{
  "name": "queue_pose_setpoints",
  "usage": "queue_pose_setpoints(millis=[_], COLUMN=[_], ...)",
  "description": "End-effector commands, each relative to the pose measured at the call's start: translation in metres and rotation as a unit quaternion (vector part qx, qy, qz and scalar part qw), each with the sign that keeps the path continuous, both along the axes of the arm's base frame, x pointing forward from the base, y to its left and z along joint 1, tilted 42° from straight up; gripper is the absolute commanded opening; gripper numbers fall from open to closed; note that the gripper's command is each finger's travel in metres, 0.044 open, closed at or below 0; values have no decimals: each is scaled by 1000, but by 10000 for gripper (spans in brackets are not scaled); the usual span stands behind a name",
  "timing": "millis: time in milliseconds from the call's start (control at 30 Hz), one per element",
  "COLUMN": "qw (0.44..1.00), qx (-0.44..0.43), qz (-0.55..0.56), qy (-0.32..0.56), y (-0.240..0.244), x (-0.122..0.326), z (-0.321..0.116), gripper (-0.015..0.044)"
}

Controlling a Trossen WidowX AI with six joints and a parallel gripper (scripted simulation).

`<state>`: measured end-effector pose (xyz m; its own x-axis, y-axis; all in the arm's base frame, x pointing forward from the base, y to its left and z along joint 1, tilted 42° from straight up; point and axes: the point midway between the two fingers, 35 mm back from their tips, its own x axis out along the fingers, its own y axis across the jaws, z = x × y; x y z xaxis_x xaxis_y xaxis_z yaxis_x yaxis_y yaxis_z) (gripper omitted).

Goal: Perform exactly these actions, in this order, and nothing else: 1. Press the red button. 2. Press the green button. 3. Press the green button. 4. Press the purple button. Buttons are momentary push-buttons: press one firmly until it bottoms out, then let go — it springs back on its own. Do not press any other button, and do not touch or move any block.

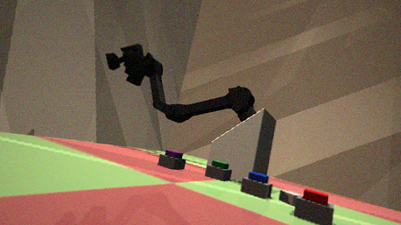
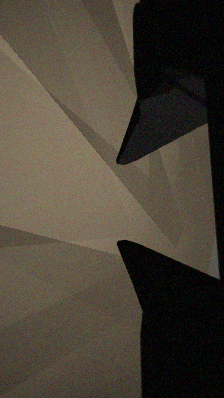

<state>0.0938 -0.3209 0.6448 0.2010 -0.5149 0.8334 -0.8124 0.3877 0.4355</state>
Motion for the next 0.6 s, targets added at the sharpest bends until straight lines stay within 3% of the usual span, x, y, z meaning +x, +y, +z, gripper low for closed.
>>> queue_pose_setpoints(millis=[0,67,267,567], qw=[1000,998,989,944], qx=[-7,-63,-141,-322], qz=[-2,-13,1,46], qy=[-2,-21,-43,-57], y=[6,59,126,292], x=[-3,-26,-46,-73], z=[4,29,57,87], gripper=[400,400,400,400])
